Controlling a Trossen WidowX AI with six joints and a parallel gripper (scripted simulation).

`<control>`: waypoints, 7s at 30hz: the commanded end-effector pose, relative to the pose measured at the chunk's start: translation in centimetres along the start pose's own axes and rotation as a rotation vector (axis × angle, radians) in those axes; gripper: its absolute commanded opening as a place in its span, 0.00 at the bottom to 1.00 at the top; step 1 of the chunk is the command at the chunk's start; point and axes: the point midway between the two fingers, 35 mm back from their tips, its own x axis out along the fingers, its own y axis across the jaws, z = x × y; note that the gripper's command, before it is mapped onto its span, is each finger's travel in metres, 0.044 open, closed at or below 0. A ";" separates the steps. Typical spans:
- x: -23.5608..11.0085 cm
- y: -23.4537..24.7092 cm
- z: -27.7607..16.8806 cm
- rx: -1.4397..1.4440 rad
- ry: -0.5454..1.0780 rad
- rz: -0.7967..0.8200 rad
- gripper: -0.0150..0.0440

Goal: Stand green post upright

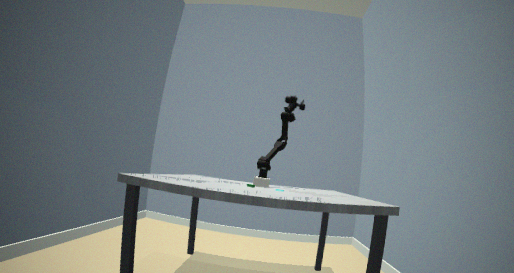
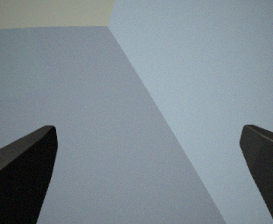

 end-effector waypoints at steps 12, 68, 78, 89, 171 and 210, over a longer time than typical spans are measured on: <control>-2.2 4.0 7.6 0.182 -0.201 0.133 0.65; -42.4 6.8 41.3 1.034 -1.231 1.399 0.65; -51.4 3.8 41.8 1.067 -1.369 1.708 0.65; -60.5 -0.1 40.2 1.025 -1.498 2.069 0.65; -88.5 -18.6 9.5 -0.520 -1.608 3.340 0.29; -79.9 -14.2 14.9 -0.518 -1.608 3.340 0.29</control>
